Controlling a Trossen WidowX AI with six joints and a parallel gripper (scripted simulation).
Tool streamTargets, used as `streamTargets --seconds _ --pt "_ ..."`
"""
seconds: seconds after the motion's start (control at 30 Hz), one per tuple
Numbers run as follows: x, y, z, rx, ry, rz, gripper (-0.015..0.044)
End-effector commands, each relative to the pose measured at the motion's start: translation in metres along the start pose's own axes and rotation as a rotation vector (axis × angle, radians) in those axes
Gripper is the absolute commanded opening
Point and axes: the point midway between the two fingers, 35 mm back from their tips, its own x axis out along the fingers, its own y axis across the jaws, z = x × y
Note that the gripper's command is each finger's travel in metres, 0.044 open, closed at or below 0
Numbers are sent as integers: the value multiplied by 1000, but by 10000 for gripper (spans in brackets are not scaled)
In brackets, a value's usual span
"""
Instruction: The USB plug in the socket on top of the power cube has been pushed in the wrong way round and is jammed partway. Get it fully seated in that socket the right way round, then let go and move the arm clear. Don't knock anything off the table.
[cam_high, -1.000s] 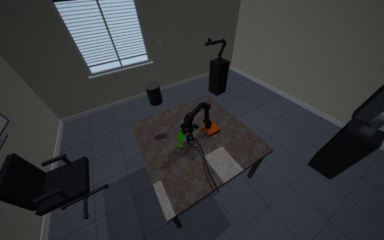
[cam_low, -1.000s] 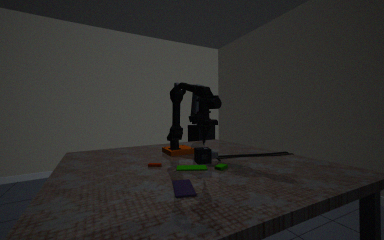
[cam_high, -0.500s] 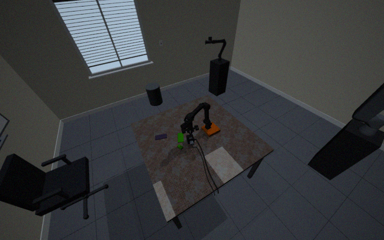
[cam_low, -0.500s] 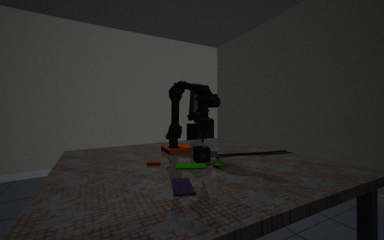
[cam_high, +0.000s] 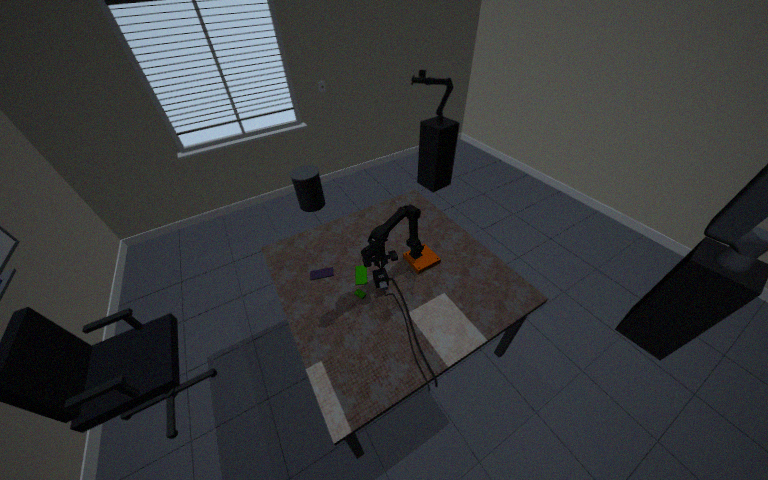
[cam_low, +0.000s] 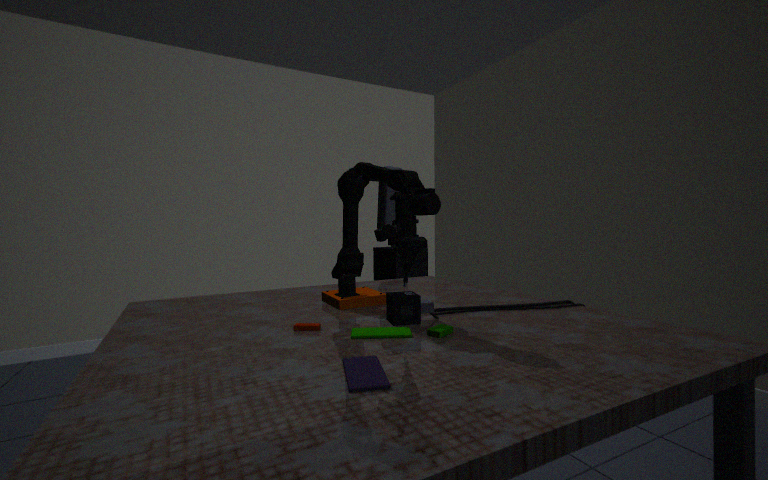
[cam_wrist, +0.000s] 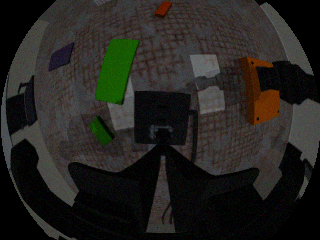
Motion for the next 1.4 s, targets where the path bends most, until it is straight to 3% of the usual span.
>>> streamTargets --seconds 0.0,1.37 --pt "0 0 -1 -3 8 -1 0" --pt "5 1 -3 -8 40 -1 0"
